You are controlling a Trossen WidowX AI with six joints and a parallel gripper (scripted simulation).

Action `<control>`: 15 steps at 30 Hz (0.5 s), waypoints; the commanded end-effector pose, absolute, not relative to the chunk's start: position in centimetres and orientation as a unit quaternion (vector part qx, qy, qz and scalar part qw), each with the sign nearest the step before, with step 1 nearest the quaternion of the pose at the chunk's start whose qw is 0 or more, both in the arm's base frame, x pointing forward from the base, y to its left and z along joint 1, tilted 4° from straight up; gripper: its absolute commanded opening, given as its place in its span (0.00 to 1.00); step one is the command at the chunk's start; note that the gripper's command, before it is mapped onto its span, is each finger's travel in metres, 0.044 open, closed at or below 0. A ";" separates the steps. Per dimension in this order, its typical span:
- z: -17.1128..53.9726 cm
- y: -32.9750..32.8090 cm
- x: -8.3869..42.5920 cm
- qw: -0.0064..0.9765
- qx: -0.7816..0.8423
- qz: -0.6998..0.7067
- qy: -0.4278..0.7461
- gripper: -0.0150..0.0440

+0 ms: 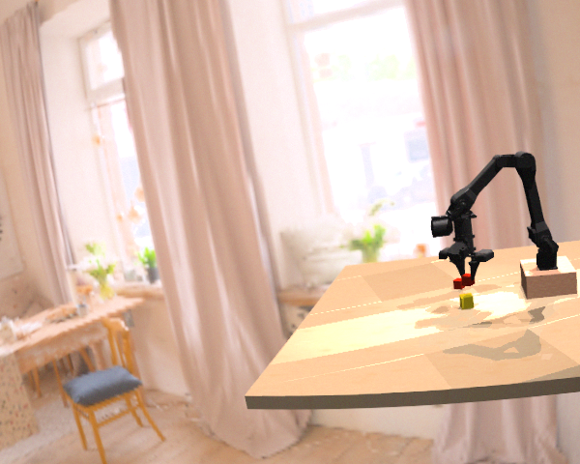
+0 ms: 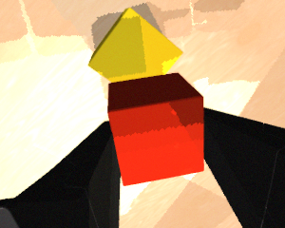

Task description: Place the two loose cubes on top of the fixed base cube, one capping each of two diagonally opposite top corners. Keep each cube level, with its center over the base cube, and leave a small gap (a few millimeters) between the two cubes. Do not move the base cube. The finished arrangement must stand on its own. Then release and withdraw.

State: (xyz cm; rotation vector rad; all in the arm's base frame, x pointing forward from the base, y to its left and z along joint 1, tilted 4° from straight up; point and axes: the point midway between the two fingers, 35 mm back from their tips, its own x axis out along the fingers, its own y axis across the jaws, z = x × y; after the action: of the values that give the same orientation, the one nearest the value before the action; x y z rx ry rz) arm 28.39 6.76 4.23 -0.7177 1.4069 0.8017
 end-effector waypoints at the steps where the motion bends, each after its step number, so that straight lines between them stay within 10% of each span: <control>1: 4.2 6.9 28.4 0.635 -0.310 0.349 0.616 0.43; 15: 1.6 7.0 28.4 0.635 -0.309 0.348 0.616 0.43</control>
State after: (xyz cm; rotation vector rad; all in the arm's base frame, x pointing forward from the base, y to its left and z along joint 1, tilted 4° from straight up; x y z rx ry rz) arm 28.45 6.95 2.23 -0.7159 1.4053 0.7988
